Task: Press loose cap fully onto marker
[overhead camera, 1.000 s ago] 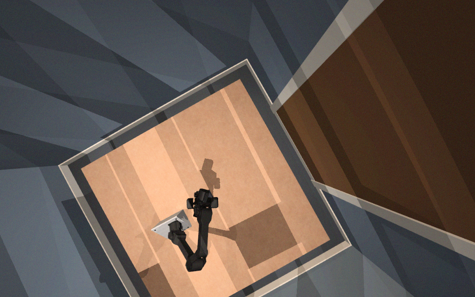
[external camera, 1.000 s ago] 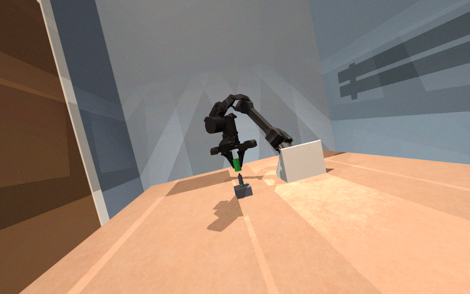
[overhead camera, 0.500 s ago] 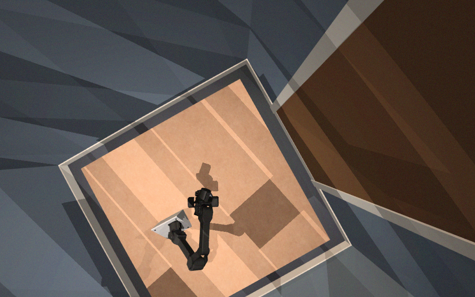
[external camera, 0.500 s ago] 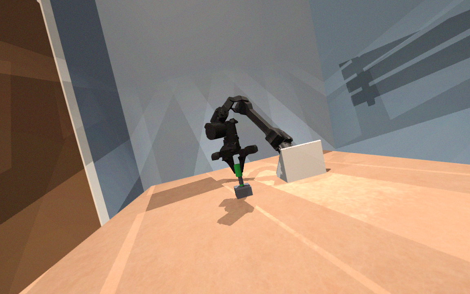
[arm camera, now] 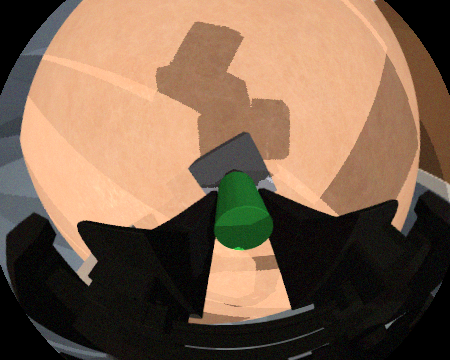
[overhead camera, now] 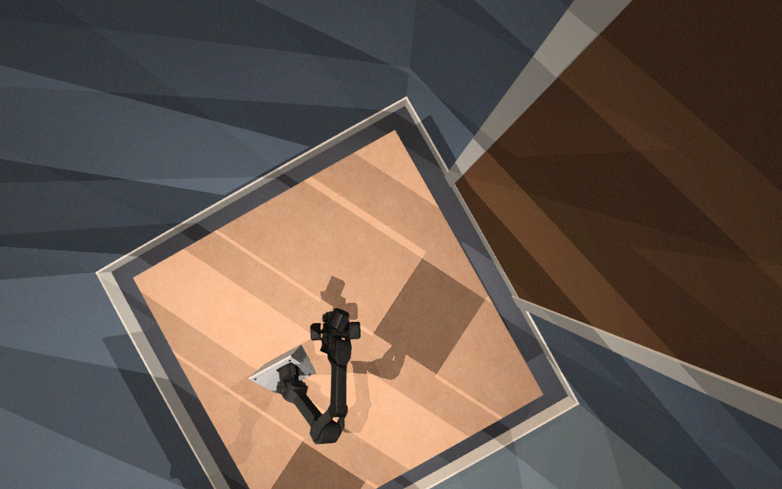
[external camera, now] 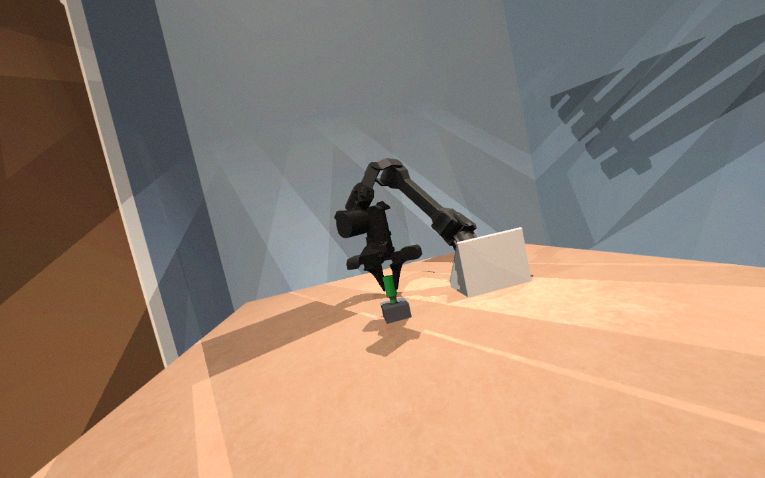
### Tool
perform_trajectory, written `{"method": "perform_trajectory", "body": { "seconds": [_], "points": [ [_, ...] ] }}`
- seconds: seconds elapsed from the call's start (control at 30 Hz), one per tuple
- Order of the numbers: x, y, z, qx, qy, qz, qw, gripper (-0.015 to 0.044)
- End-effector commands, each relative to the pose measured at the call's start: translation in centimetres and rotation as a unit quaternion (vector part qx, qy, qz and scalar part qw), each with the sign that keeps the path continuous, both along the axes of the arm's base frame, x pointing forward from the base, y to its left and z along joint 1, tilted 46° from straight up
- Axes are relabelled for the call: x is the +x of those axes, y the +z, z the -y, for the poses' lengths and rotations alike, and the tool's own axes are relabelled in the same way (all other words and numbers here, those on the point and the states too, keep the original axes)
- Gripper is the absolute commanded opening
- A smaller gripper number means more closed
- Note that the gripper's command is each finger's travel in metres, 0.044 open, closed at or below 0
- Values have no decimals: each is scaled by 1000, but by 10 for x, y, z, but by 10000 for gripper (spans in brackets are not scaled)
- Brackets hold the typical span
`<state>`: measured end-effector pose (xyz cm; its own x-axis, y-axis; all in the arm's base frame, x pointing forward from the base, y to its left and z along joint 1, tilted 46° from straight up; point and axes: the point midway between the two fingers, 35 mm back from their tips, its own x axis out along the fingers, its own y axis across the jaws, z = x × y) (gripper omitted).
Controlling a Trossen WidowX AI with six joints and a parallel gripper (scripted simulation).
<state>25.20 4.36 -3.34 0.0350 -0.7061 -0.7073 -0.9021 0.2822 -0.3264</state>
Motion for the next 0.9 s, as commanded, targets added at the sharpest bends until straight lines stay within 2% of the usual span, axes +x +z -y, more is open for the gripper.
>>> {"method": "perform_trajectory", "body": {
  "seconds": [0.0,0.3,0.87],
  "points": [
    [-1,-3,5,-3,3,-2,1000,0],
    [-1,-3,5,-3,3,-2,1000,0],
    [-1,-3,4,-1,0,-1,1000,440]
  ]
}}
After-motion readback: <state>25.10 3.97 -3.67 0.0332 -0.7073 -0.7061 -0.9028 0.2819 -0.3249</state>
